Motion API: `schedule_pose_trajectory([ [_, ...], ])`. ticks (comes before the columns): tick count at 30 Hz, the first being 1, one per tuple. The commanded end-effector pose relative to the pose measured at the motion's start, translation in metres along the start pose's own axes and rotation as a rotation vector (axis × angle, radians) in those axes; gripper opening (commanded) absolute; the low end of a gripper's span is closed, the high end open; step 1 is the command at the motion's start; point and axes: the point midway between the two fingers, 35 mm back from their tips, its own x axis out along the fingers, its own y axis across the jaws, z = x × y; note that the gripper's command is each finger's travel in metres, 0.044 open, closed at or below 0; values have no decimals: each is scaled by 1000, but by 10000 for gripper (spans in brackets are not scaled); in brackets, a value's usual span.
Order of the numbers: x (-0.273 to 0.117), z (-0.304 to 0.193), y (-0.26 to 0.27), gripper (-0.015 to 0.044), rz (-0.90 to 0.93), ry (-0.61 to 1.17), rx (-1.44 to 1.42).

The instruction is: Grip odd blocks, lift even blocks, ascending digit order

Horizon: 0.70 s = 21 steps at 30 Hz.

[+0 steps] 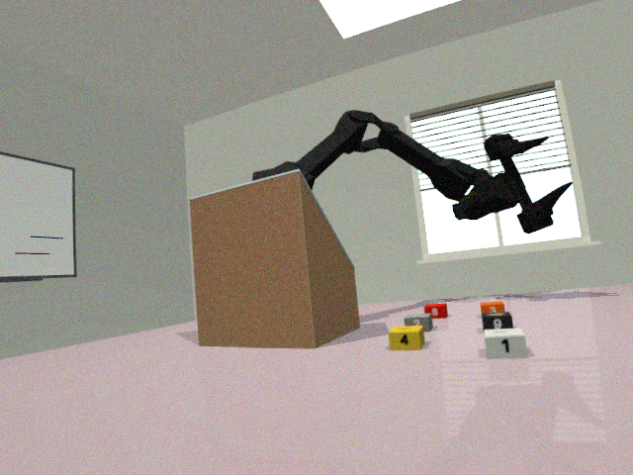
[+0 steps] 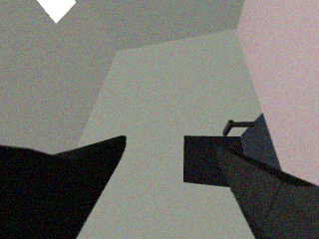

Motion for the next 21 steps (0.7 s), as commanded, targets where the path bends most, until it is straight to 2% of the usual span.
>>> schedule_pose_trajectory([
  [1,2,2,-1,400,-4,-5,-19],
  [5,39,37,-10,400,-116,-97,-400],
  [10,82,98,-19,400,-355,-182,-910],
  [16,105,154,-23,400,-620,-177,-1282],
  [21,114,198,-23,400,-856,-104,-1524],
])
